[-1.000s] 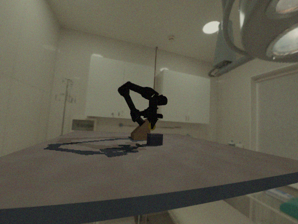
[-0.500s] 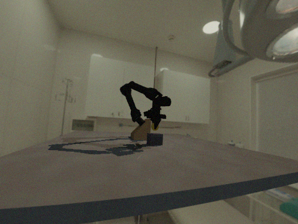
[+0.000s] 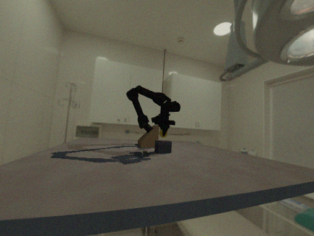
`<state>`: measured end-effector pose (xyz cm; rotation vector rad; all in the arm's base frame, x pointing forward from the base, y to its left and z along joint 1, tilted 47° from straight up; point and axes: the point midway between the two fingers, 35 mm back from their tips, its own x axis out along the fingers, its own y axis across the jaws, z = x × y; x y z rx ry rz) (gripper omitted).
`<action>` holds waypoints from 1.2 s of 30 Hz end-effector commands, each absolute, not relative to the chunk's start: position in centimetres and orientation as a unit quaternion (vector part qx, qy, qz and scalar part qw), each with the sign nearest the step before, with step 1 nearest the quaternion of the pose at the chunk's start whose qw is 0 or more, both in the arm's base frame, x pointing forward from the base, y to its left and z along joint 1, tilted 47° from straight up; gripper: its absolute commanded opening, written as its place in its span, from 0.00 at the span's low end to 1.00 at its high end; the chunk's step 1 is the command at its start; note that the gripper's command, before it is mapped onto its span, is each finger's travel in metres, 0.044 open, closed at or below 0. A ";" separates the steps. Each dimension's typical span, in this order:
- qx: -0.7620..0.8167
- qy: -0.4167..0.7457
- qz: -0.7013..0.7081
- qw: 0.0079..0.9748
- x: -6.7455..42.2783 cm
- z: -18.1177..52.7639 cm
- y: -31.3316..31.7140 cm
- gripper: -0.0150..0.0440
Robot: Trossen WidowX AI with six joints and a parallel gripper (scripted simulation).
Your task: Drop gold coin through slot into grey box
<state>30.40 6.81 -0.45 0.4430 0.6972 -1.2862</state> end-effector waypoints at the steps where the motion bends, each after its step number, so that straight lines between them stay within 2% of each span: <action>1: 0.202 0.315 -0.583 0.721 30.1 -0.7 6.9 0.25; 36: 0.199 0.315 -0.581 0.723 30.1 -1.3 6.2 0.25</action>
